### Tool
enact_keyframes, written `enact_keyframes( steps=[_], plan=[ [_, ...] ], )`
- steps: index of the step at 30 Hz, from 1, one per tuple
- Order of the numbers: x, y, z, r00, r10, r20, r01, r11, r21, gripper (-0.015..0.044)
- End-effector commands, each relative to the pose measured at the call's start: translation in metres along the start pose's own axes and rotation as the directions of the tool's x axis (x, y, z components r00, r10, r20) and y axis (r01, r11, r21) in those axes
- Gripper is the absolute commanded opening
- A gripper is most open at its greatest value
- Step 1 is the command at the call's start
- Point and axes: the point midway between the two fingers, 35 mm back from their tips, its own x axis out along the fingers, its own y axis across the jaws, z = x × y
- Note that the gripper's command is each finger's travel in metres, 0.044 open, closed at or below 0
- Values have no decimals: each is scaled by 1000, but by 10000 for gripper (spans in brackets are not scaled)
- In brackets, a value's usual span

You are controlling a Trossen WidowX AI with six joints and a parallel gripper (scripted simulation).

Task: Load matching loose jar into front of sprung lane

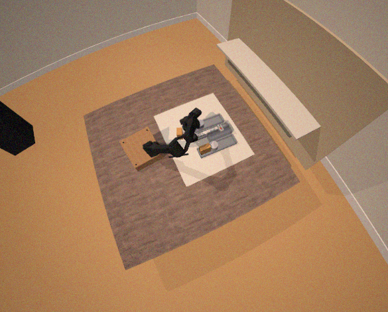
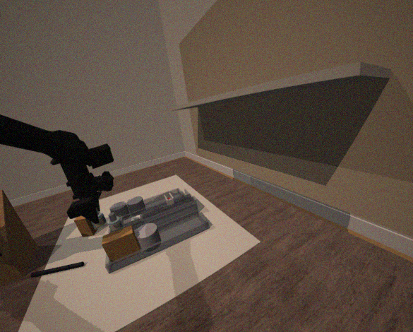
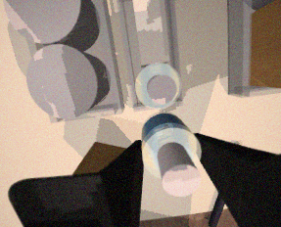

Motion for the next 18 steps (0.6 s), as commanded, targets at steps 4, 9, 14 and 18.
enact_keyframes(
  steps=[4, 9, 14, 18],
  plan=[
    [16, 0, -3, 1000, -7, -6, 7, 1000, -10, 0],
    [16, 0, -2, 1000, -7, -6, 7, 1000, -9, 0],
    [16, 0, 1, 1000, -7, -5, 7, 1000, -9, 0],
    [16, 0, 2, 1000, -7, -5, 7, 1000, -9, 0]
  ],
)
